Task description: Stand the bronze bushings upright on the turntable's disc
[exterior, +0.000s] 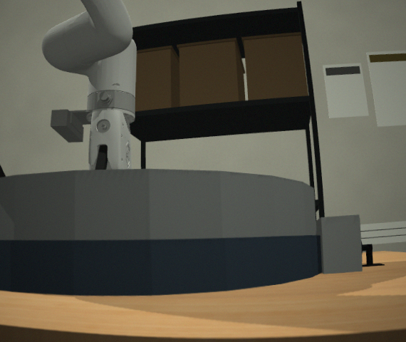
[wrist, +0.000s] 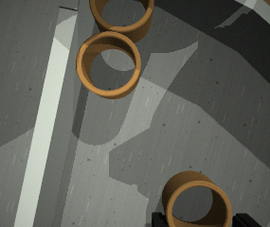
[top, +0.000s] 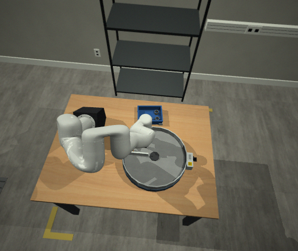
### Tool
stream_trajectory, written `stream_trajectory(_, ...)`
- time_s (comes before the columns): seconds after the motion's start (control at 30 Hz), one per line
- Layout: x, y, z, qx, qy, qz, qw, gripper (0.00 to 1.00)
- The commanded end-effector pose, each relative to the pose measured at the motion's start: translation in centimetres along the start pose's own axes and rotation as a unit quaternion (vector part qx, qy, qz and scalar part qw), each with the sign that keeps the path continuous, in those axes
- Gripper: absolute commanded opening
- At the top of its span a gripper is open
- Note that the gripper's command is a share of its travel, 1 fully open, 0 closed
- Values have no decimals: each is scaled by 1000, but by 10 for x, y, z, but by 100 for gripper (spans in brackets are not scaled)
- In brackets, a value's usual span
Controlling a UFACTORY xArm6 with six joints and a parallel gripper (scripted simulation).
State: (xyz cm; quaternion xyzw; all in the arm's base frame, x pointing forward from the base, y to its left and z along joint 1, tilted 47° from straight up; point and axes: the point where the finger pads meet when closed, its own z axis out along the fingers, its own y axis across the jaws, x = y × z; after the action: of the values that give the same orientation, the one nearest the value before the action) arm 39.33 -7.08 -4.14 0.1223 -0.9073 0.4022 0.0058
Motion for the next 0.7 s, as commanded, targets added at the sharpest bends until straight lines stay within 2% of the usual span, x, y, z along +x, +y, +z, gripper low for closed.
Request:
stream_trajectory(0.0, -1, 0, -3, 0, -2, 0, 1000, 42)
stream_trajectory(0.17, -1, 0, -11, 0, -2, 0, 1000, 42)
stream_trajectory(0.5, -1, 0, -54, 0, -2, 0, 1000, 42)
stream_trajectory(0.67, -1, 0, -61, 0, -2, 0, 1000, 42)
